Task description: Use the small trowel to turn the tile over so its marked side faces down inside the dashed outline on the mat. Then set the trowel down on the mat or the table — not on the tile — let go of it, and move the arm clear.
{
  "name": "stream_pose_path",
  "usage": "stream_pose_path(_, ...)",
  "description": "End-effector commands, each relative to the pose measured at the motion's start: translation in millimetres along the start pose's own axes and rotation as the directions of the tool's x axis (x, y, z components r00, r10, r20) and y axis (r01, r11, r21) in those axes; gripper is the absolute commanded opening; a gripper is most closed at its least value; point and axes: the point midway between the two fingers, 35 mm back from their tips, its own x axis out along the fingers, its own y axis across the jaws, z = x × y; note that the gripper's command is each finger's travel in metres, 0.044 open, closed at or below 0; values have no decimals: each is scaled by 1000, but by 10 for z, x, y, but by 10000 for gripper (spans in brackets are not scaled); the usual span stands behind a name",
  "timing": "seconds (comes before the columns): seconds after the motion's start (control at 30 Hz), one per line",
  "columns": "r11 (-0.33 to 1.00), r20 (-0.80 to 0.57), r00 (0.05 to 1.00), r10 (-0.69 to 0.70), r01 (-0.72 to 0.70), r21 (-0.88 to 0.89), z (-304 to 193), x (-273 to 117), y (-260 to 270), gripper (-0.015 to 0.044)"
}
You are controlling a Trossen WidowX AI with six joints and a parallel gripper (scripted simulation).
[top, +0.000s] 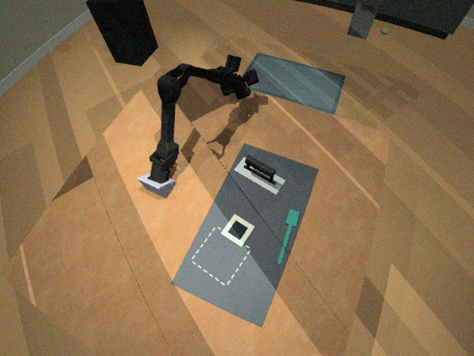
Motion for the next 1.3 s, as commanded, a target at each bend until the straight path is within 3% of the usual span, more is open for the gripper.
stream_pose_path(0.0, 996, 55, 998, 14, -10, -87, 259, 61, 113, 270)
stream_pose_path(0.3, 970, 162, 980, 117, -78, -229, 694, -6, 527, 270)
stream_pose_path(0.63, 899, 317, 946, 74, 75, -432, 1242, -140, 717, 270)
stream_pose_path(0.97, 852, 404, 913, 64, 161, -499, 1547, -282, 869, 270)
stream_pose_path(1.27, 735, 569, 822, -3, 388, -556, 2198, -682, 1096, 270)
